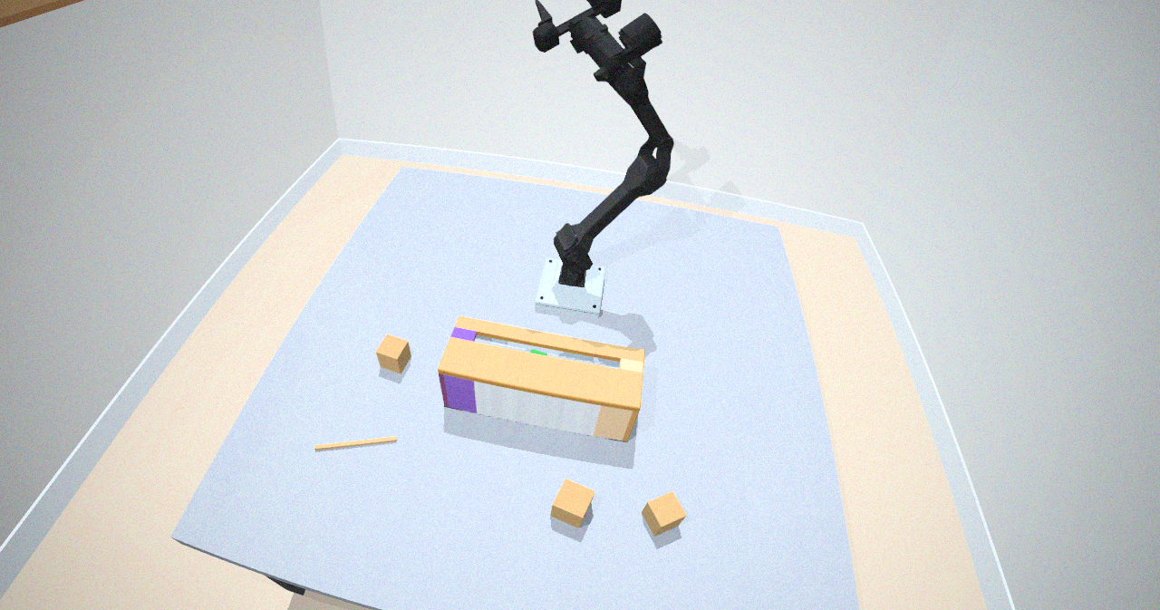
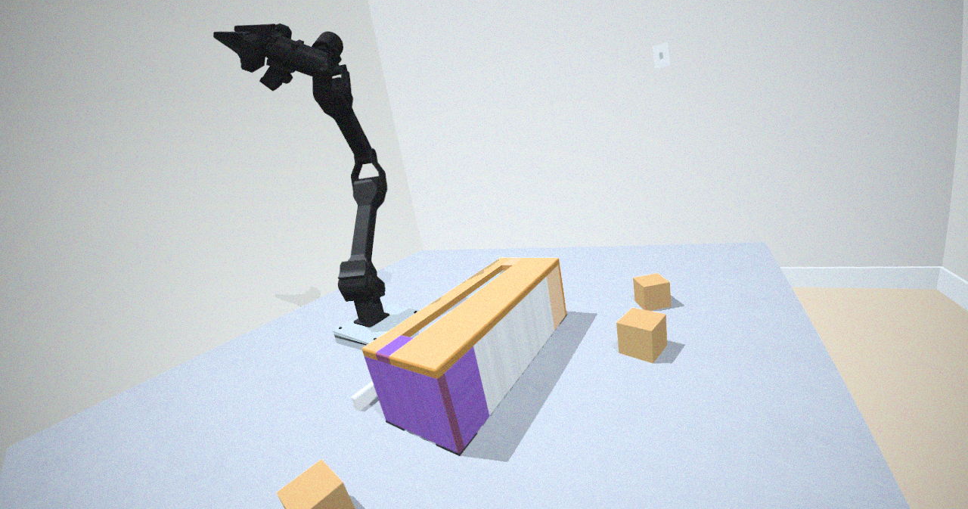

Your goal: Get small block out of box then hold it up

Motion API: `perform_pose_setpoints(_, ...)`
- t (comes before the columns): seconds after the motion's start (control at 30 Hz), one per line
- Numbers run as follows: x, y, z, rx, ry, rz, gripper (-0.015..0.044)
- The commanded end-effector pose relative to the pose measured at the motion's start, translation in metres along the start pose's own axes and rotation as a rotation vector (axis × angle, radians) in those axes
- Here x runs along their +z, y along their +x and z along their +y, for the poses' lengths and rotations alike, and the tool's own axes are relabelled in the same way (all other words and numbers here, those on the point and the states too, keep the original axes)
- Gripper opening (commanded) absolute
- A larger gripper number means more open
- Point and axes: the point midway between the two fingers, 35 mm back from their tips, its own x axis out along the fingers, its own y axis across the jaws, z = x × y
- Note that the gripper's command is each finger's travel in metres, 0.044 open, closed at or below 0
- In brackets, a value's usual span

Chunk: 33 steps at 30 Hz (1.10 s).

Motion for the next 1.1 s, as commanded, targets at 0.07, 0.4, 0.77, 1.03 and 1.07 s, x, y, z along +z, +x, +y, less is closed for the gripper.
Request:
perform_pose_setpoints(0.07, -0.006, 0.003, -0.024, -0.069, -0.121, 0.029, 0.04)
perform_pose_setpoints(0.4, -0.037, -0.019, -0.167, -0.412, -0.826, 0.356, 0.04)
perform_pose_setpoints(0.77, -0.052, -0.113, -0.294, -0.568, -1.515, 0.991, 0.04)
perform_pose_setpoints(1.03, -0.043, -0.205, -0.35, -0.469, -1.9, 1.575, 0.04)
perform_pose_setpoints(1.07, -0.04, -0.218, -0.356, -0.439, -1.944, 1.658, 0.04)
